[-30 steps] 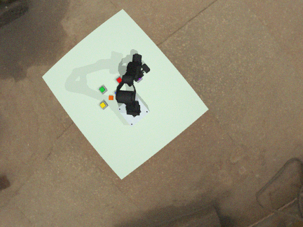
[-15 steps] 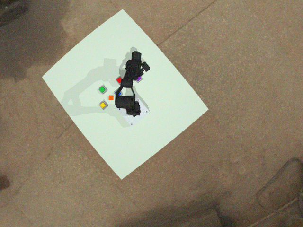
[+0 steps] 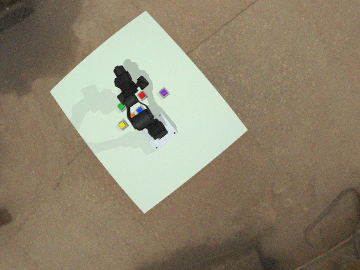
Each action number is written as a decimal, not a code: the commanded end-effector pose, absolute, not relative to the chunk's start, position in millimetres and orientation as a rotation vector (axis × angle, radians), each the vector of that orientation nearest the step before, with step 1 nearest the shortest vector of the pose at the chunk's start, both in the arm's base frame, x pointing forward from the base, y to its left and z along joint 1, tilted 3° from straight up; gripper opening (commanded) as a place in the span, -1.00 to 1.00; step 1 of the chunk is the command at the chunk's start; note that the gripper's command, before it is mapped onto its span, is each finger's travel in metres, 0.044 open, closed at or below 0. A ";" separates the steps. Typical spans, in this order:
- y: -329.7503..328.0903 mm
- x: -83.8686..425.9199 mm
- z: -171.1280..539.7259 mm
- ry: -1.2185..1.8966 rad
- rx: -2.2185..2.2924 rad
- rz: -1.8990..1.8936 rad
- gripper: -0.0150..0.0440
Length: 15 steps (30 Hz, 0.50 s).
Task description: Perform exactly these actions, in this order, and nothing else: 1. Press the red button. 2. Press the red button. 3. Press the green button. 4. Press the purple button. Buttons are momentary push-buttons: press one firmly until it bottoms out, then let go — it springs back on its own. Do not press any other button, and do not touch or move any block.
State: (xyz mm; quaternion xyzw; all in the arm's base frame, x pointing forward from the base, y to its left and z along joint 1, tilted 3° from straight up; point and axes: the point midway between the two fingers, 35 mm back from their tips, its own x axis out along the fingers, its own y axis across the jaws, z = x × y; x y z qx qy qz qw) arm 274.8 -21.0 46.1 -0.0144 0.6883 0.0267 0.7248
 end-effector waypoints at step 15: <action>203.7 235.5 86.1 1.507 -0.021 0.043 0.86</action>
